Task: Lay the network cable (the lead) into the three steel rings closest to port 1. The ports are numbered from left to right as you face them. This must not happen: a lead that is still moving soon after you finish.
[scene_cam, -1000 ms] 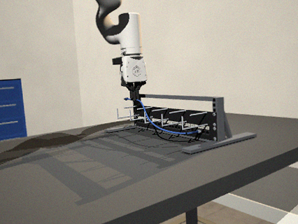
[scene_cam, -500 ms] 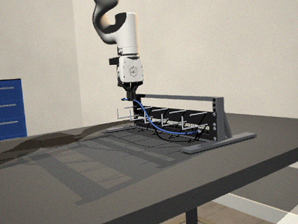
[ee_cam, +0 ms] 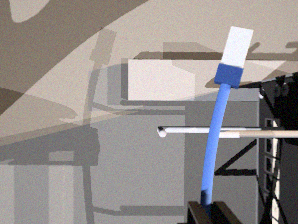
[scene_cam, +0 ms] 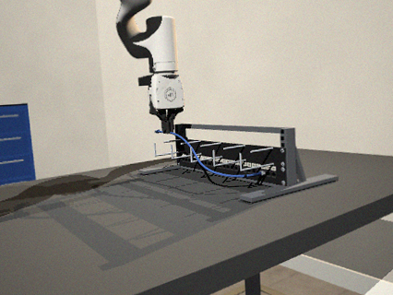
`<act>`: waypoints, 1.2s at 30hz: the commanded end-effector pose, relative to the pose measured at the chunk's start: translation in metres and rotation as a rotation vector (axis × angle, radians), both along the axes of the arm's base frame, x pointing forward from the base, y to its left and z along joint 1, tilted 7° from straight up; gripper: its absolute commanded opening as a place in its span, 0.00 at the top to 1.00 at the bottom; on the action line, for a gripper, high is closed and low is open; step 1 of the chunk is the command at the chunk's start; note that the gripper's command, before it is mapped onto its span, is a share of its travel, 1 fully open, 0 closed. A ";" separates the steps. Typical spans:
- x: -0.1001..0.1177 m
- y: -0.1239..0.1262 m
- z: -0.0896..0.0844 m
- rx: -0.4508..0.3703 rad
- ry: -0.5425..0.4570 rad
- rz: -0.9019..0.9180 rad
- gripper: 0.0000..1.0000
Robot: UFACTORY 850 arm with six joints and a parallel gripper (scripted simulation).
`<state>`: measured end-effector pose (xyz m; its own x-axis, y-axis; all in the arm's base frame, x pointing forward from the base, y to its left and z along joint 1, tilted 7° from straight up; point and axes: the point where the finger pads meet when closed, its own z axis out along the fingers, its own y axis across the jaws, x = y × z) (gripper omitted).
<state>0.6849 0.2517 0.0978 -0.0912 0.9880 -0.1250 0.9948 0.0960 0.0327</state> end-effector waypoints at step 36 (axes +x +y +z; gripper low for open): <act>-0.003 -0.001 -0.007 0.001 -0.003 0.000 1.00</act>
